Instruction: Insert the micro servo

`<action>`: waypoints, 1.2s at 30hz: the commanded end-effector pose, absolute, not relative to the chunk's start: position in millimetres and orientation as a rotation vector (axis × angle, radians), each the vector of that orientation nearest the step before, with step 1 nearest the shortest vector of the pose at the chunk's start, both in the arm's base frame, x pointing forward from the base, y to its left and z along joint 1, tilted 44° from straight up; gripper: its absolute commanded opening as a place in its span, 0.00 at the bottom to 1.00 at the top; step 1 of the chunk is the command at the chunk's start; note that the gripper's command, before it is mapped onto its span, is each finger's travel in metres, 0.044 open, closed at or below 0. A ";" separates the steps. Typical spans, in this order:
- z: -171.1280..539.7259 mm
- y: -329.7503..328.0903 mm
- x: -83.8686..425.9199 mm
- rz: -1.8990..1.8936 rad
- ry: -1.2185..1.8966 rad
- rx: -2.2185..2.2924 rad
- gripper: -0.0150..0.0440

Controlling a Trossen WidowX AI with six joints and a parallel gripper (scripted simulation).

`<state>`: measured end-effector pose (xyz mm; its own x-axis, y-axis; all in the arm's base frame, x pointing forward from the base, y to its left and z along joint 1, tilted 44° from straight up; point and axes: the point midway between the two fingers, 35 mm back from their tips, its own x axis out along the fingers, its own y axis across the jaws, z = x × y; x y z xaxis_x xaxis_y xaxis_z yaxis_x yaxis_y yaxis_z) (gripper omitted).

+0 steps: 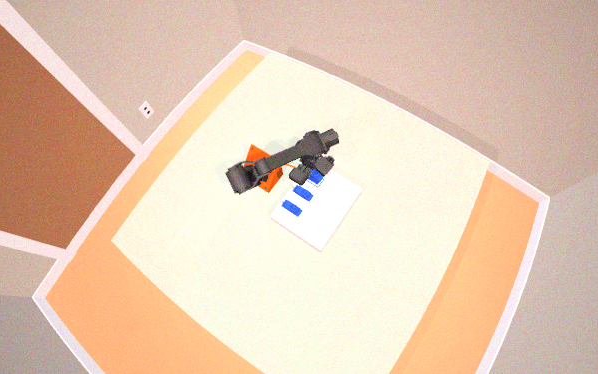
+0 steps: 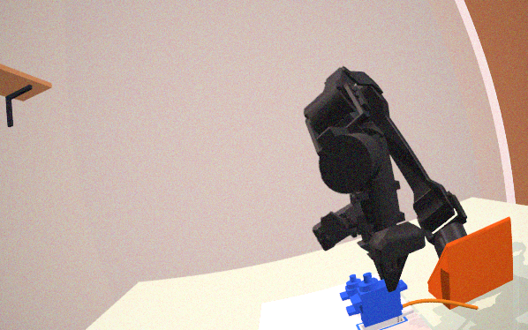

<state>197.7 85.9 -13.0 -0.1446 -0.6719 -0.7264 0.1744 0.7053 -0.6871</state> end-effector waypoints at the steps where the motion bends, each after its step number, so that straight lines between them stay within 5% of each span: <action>1: -13.4 85.8 198.2 -0.767 1.549 -0.426 0.25; 36: -33.9 66.5 194.3 -0.768 1.548 -0.426 0.25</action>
<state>194.6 68.1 -32.1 -0.1442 -0.6715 -0.7268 0.1761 0.7054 -0.6866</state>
